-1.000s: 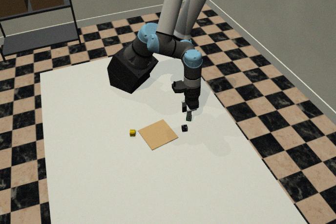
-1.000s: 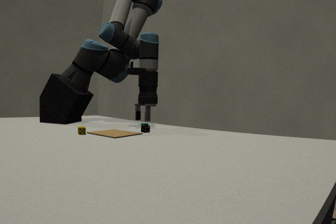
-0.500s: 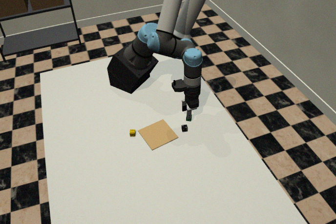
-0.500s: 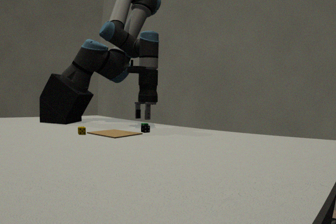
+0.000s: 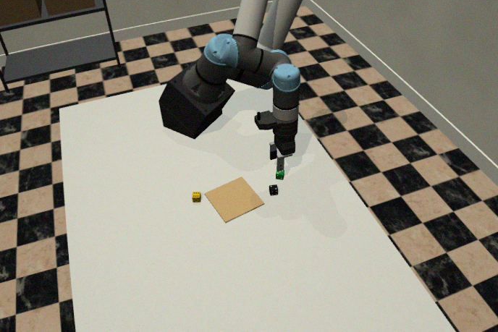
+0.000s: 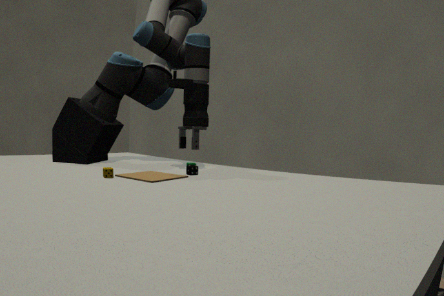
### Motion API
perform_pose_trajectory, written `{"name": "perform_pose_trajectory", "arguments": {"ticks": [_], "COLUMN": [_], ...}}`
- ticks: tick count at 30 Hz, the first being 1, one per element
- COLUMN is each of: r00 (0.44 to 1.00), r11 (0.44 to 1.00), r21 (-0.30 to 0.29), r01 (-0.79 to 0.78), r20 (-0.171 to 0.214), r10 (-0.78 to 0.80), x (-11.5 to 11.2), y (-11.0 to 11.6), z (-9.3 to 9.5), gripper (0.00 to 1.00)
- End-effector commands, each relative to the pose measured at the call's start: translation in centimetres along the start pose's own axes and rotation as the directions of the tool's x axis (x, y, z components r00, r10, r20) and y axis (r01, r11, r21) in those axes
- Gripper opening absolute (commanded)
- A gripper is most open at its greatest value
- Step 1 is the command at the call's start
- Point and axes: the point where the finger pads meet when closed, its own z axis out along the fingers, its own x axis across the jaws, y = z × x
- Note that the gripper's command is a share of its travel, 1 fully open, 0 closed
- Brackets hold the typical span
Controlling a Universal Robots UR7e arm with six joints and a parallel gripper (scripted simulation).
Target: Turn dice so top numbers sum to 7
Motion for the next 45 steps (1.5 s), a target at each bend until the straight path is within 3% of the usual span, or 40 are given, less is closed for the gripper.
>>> {"name": "perform_pose_trajectory", "arguments": {"ticks": [1, 23, 45], "r00": [1.0, 1.0, 1.0], "r11": [1.0, 1.0, 1.0], "r21": [-0.003, -0.003, -0.003], "r01": [0.001, 0.001, 0.001], "r20": [0.0, 0.0, 0.0], "r10": [-0.001, -0.001, -0.001], "x": [0.0, 0.0, 0.0], "y": [0.0, 0.0, 0.0], "z": [-1.4, -6.6, -7.5], "gripper": [1.0, 1.0, 1.0]}}
